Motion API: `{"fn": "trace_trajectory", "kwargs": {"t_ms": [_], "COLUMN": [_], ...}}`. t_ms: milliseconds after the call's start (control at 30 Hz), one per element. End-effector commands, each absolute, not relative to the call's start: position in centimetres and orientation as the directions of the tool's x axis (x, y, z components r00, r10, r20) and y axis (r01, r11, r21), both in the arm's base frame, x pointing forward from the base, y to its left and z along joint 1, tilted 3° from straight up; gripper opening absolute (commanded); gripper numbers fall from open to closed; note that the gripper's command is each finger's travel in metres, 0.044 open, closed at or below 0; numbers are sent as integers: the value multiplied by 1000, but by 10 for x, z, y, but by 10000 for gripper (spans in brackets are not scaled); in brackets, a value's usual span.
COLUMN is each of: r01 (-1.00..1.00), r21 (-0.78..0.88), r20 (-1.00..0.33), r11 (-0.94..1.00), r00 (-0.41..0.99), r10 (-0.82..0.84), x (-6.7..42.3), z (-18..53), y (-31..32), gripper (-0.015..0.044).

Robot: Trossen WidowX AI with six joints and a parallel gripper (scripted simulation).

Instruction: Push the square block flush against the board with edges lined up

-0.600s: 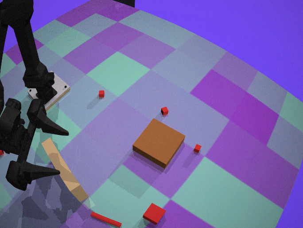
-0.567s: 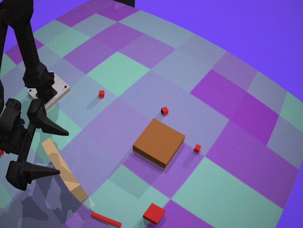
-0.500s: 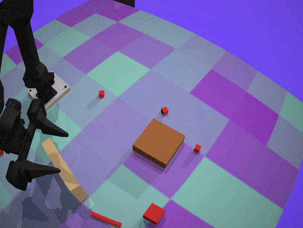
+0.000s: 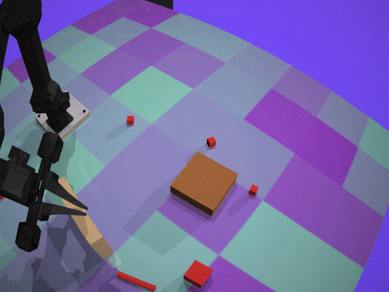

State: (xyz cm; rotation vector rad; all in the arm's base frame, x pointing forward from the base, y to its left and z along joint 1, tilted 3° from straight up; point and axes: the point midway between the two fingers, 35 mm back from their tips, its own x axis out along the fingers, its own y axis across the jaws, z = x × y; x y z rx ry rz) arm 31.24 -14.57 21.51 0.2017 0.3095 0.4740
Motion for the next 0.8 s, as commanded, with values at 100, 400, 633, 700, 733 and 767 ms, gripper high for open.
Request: {"fn": "trace_trajectory", "kwargs": {"t_ms": [100,400,633,700,733,767], "r01": [-277,-40,167,227,257,287], "r21": [425,583,650,659,662,663], "r20": [-343,-475,-576,-604,-618,-632], "r11": [862,811,742,717,704,691], "r00": [832,793,744,728,719,709], "r10": [436,381,337,325,318,312], "x": [319,324,324,324,323,323], "z": [207,196,188,185,184,183], "y": [-150,-154,-157,-158,-158,-159], "gripper": [0,0,0,0,0,0]}}
